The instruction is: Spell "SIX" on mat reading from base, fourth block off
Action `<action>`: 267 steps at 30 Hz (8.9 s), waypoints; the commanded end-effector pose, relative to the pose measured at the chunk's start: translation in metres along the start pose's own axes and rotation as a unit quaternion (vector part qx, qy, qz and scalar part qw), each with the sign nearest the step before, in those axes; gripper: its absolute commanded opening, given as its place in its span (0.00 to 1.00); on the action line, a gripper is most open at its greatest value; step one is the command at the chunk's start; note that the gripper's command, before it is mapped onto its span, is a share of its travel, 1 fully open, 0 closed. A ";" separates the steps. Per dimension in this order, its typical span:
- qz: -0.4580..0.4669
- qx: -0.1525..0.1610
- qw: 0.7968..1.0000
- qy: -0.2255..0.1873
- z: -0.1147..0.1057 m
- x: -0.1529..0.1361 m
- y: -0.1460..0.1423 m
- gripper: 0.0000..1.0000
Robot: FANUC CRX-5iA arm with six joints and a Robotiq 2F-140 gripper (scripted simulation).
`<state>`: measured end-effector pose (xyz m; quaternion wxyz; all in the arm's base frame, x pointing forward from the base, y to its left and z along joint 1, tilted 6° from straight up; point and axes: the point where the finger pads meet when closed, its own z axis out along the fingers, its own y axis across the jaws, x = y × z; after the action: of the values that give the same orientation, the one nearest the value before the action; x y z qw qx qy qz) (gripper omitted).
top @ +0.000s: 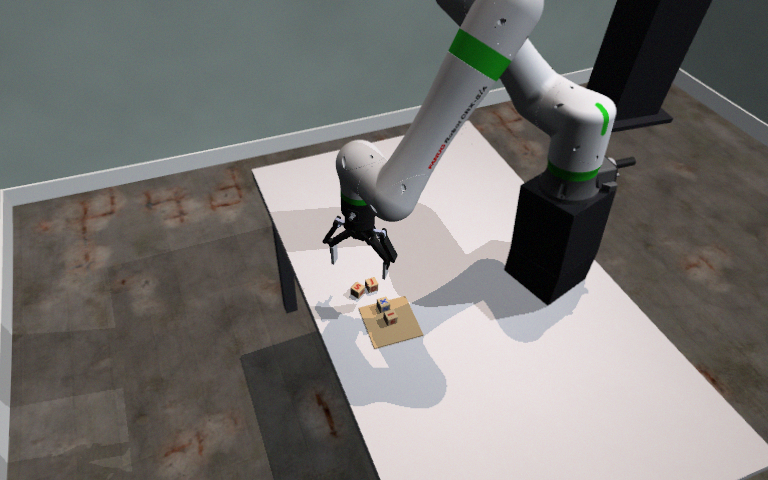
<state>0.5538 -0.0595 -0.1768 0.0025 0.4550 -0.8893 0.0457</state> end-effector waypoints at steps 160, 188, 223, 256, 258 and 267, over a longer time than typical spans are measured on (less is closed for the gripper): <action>0.145 0.006 0.989 0.004 0.090 0.002 -0.007 0.28; 0.145 0.006 0.989 0.004 0.090 0.002 -0.007 0.16; 0.145 0.006 0.989 0.004 -0.006 0.002 -0.006 0.16; -0.105 0.005 0.994 0.005 -0.010 -0.022 0.022 0.16; -0.135 0.004 0.991 0.005 -0.010 -0.024 0.025 0.16; -0.259 0.004 0.966 0.006 -0.011 -0.035 0.040 0.16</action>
<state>0.5438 -0.0142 -0.1706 0.0161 0.6277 -0.7763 0.0554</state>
